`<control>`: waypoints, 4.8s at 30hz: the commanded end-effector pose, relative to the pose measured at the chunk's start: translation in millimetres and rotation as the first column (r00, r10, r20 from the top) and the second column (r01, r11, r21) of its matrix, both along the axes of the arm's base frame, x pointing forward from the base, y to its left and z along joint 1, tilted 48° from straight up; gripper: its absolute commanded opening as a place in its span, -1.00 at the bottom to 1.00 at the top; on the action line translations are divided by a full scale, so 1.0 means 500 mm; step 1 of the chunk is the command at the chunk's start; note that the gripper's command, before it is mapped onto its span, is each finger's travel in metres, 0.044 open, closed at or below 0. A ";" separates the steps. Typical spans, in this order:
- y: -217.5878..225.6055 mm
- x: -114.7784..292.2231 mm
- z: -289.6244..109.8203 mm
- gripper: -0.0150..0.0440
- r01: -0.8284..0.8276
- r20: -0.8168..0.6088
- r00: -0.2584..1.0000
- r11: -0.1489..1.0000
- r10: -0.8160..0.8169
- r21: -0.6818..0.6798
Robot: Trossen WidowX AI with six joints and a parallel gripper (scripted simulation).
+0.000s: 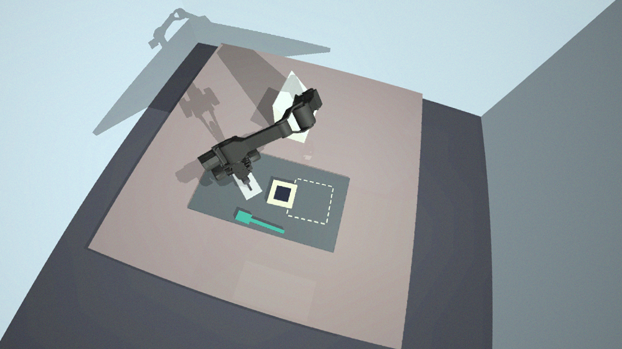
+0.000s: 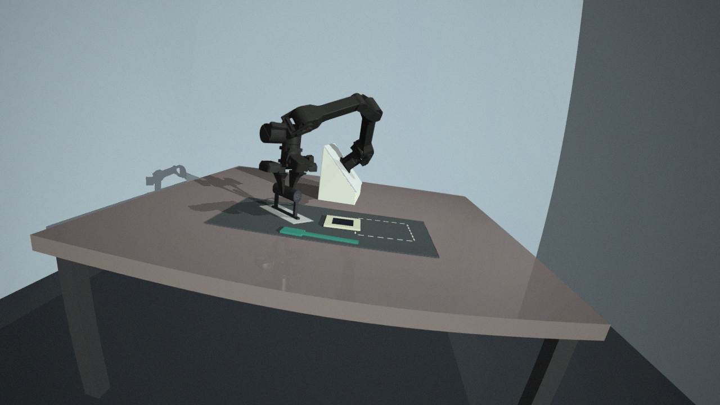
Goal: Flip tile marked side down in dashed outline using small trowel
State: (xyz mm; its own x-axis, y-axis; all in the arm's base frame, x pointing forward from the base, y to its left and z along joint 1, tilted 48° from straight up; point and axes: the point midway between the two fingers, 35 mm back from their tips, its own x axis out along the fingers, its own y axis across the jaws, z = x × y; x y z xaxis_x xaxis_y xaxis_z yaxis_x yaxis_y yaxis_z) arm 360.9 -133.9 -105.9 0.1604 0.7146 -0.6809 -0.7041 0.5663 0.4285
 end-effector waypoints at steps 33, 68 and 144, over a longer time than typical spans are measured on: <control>0.004 -0.001 -0.005 0.42 -0.217 0.219 0.949 0.973 0.228 -0.075; -0.083 -0.019 0.037 0.53 0.081 0.012 0.997 0.993 -0.081 -0.083; -0.069 -0.011 0.011 0.53 0.931 -0.687 -0.364 -0.264 -0.629 -0.251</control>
State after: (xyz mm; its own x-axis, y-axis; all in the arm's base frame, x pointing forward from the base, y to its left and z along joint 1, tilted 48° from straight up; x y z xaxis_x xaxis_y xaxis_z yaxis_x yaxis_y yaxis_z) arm 356.6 -169.6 -104.2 0.6085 0.2257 -0.7608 0.7743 0.0409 0.6315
